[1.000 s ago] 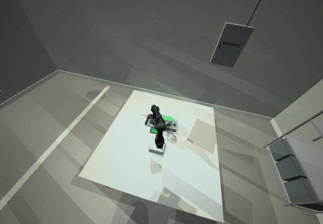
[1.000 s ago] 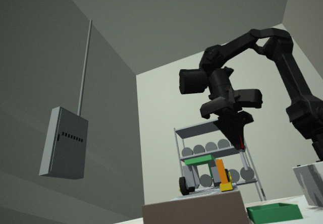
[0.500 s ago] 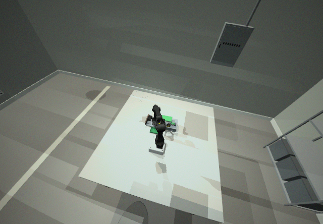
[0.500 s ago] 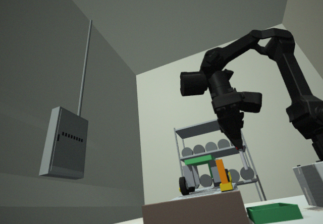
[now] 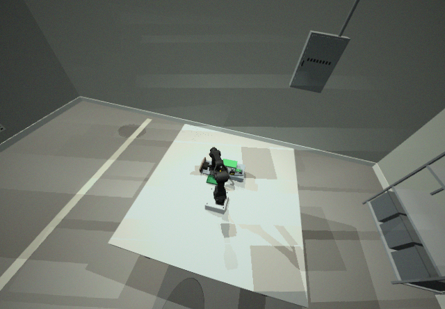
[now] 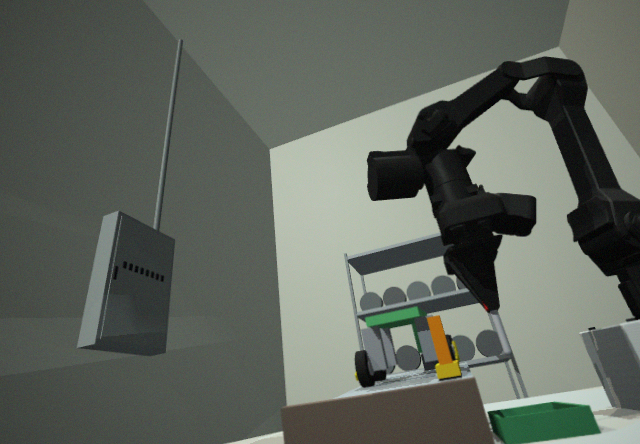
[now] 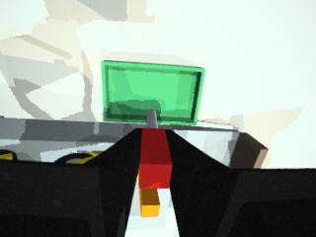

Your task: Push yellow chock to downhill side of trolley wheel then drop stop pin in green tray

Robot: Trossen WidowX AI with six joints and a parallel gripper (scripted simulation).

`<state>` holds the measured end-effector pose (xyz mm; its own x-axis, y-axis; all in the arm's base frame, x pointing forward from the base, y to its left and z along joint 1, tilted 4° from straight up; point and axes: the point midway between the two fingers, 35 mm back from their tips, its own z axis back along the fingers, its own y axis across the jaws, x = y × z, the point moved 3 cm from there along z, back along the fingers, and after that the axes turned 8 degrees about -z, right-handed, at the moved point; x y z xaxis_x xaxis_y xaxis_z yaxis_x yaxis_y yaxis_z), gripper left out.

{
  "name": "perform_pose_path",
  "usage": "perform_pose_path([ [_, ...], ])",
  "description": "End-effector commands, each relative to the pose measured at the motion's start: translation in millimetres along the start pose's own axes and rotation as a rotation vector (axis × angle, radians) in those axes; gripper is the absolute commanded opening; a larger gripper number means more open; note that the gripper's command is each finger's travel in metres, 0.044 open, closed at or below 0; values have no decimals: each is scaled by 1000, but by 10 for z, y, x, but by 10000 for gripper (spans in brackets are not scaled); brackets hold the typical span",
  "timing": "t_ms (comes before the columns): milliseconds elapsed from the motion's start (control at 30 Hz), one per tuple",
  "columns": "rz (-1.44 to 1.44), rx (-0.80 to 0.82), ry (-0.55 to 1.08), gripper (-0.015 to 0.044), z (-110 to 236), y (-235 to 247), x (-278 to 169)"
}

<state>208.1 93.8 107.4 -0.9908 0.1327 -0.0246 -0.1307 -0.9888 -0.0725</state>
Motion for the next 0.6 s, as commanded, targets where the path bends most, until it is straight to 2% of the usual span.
perform_pose_path([
  [0,7,27,2,0,-48,-7,11],
  [167,7,146,18,0,-210,-4,6],
  [567,8,164,22,0,-555,153,-14],
])
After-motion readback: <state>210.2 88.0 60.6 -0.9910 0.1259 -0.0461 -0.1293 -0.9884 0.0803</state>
